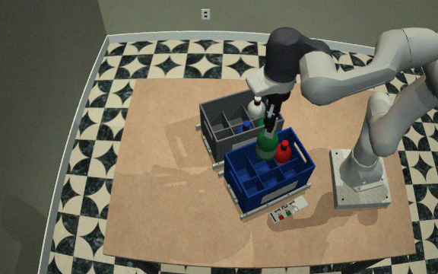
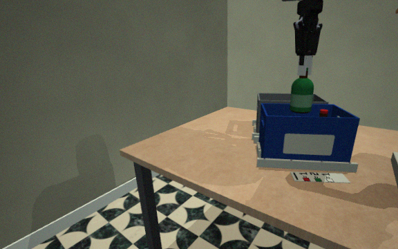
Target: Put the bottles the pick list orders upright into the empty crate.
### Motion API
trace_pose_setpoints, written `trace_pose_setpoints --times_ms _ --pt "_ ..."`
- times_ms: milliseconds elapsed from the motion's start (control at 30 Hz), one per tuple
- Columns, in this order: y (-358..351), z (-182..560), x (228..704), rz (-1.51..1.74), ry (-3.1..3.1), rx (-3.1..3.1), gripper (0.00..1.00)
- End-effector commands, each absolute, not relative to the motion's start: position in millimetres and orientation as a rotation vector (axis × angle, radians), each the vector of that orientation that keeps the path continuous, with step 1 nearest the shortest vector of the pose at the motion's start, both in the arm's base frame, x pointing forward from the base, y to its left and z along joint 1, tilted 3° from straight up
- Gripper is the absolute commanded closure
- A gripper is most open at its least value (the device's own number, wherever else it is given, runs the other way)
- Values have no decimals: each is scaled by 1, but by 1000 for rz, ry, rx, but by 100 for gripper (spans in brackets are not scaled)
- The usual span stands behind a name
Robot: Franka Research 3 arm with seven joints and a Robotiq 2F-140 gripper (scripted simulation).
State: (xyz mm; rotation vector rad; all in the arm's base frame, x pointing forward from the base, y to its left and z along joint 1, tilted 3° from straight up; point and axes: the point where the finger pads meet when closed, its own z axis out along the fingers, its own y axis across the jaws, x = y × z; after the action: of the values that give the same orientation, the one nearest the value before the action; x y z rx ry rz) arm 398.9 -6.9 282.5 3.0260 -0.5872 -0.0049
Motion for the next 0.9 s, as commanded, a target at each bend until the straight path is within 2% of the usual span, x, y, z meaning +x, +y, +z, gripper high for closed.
trace_pose_setpoints --times_ms 0,867 --pt "-6 282 404 20 -590 3027 100" --pt "-8 260 404 20 -590 3027 100"
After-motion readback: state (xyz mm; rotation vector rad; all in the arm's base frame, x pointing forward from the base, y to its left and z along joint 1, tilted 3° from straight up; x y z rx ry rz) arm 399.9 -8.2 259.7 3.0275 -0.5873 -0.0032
